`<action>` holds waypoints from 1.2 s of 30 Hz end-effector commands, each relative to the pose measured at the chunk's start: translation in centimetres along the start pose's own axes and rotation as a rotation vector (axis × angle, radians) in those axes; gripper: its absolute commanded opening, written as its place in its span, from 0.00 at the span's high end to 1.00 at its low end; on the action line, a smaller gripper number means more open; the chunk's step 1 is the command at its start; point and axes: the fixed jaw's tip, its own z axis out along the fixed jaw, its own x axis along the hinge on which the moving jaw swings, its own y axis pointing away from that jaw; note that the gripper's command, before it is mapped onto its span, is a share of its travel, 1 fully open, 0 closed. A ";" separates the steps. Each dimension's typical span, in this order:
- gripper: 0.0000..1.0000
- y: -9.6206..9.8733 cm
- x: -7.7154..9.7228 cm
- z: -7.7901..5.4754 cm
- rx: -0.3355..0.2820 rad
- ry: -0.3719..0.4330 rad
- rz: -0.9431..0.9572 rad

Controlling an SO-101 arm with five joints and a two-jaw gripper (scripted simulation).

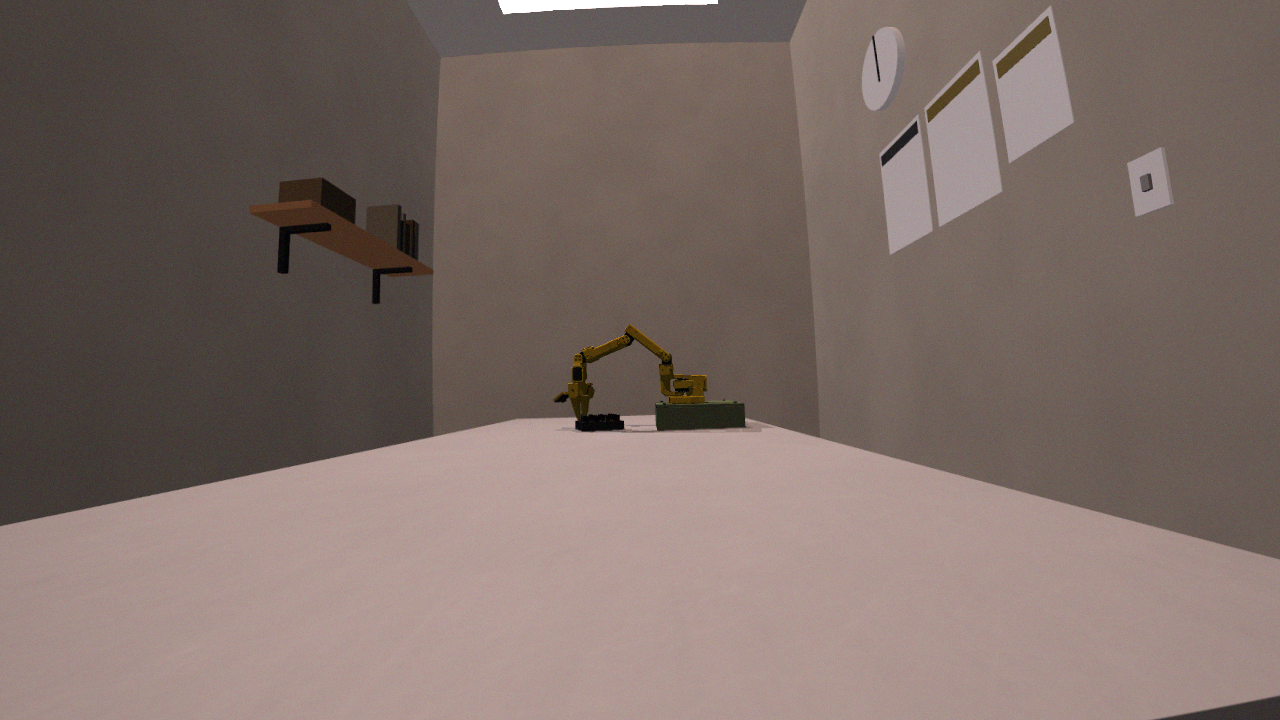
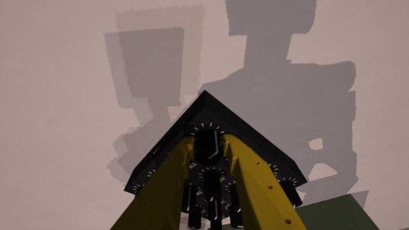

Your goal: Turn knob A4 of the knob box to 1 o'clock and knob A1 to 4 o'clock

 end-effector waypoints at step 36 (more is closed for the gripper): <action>0.99 -0.4 0.2 0.2 0.006 0.015 0.009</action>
